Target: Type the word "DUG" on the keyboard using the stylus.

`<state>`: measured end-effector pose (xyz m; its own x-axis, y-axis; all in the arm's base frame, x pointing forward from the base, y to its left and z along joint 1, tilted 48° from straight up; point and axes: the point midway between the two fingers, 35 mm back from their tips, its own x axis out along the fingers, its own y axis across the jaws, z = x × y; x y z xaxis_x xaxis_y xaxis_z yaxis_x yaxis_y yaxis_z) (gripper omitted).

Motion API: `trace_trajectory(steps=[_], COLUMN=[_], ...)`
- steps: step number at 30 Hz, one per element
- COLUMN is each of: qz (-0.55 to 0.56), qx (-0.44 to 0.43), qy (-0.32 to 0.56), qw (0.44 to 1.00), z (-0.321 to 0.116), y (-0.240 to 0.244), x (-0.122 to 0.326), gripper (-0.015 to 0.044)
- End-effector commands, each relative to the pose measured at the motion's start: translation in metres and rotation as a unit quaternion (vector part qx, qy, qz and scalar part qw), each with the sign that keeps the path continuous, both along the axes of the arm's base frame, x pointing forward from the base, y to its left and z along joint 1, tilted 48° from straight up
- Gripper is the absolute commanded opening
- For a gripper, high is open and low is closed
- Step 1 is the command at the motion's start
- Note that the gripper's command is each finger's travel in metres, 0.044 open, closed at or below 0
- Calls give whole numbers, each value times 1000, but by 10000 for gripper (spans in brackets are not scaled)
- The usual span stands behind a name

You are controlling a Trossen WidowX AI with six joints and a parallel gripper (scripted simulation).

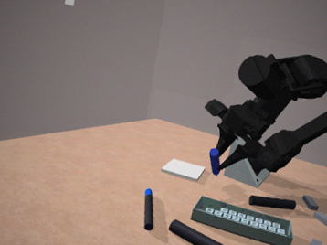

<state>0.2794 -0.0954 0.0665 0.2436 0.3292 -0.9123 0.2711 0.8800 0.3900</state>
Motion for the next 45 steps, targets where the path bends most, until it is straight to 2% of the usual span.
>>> trace_trajectory(steps=[1,22,45], qz=[-31,-155,-254], qx=[-4,-5,47], qy=[-22,-136,-275], qw=[999,978,926], z=[6,33,52], y=[5,24,45], x=[-4,-18,-35], gripper=[0,0,0])
